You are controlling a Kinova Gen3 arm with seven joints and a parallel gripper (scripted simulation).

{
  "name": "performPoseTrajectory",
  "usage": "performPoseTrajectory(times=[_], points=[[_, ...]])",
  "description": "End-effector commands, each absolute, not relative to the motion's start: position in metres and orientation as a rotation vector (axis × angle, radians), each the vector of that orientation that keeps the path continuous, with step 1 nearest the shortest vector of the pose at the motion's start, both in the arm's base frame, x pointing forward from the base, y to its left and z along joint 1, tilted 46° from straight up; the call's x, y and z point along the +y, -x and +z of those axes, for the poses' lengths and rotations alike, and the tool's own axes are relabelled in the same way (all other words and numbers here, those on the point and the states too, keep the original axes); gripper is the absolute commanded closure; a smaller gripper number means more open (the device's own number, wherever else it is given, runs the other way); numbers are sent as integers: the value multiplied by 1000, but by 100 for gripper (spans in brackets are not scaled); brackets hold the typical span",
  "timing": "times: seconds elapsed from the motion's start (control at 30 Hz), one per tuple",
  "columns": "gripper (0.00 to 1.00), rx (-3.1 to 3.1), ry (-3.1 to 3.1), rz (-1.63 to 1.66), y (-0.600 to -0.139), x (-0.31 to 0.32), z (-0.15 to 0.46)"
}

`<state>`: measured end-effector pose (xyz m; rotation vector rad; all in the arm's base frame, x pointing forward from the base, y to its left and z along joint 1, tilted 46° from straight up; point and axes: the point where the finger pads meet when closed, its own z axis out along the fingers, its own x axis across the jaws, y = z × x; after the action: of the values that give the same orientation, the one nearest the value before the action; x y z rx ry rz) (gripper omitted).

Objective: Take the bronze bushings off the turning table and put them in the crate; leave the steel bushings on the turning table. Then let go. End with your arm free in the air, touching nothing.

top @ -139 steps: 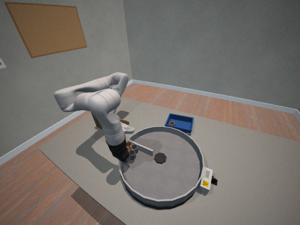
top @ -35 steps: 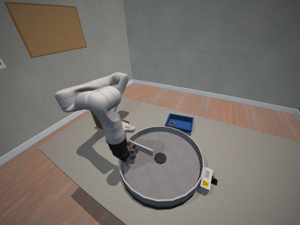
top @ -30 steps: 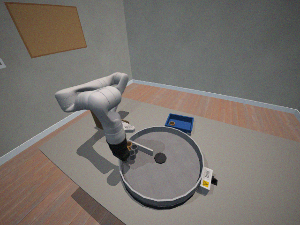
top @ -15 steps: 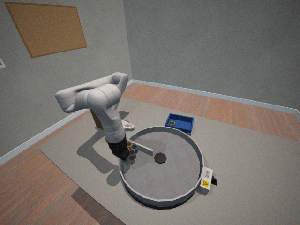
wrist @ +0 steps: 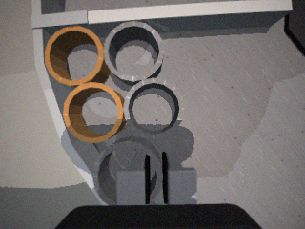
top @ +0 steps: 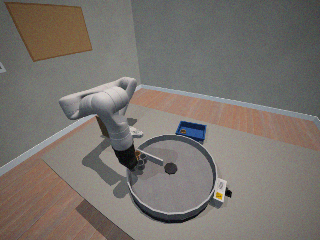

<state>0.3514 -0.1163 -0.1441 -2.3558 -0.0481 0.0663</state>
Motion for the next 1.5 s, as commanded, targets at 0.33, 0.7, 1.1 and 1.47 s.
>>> performPoseTrajectory(times=[0.33,0.7,1.1,1.47], points=[[100,-57,2356,62,-352,-121,-139],[100,-59,2356,61,-352,-122,-138],[100,-56,2357,62,-353,-128,-133],[100,-52,2358,63,-354,-133,-128]])
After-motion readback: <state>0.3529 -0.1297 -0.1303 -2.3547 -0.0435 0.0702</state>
